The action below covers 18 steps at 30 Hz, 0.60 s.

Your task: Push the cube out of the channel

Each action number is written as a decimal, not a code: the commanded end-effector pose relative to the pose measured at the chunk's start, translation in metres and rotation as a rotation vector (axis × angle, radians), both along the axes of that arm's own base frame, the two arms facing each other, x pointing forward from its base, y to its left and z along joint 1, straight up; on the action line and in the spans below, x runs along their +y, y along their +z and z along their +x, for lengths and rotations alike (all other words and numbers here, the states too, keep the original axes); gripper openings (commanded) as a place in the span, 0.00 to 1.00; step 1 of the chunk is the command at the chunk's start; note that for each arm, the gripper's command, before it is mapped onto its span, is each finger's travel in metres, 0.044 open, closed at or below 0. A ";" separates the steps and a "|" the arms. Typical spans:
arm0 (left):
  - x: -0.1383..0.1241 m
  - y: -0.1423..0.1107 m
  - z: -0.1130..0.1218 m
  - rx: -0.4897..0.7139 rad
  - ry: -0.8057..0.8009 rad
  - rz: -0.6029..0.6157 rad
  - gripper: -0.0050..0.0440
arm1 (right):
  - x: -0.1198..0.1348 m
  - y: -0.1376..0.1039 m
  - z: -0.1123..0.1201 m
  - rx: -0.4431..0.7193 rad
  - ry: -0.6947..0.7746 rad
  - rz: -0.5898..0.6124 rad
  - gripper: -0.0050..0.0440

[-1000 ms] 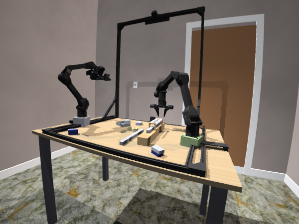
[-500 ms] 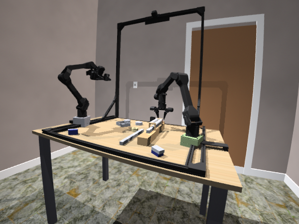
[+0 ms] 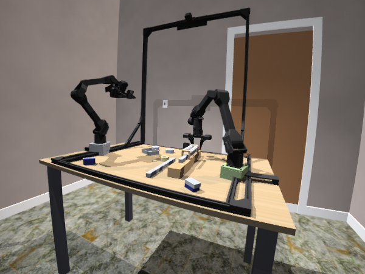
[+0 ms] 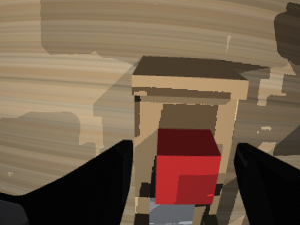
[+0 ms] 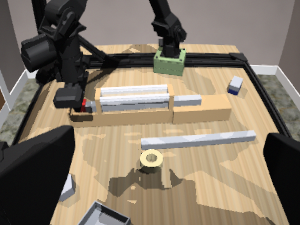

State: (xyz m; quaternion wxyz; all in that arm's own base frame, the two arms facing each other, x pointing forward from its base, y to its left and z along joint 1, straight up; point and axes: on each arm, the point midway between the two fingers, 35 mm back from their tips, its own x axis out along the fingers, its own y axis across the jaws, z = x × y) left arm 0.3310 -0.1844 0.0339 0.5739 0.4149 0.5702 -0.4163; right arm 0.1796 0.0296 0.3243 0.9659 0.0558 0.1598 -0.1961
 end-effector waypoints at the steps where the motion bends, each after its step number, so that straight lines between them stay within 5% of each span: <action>1: 0.001 -0.004 -0.001 0.003 0.000 0.005 0.55 | 0.000 0.000 0.000 -0.002 -0.002 0.001 0.92; 3: 0.000 -0.001 0.000 0.001 0.000 0.000 0.45 | 0.000 0.000 0.000 -0.002 -0.002 0.001 0.92; 18: 0.000 -0.001 0.000 0.001 0.000 0.000 0.28 | 0.000 0.000 0.000 -0.002 -0.002 0.001 0.92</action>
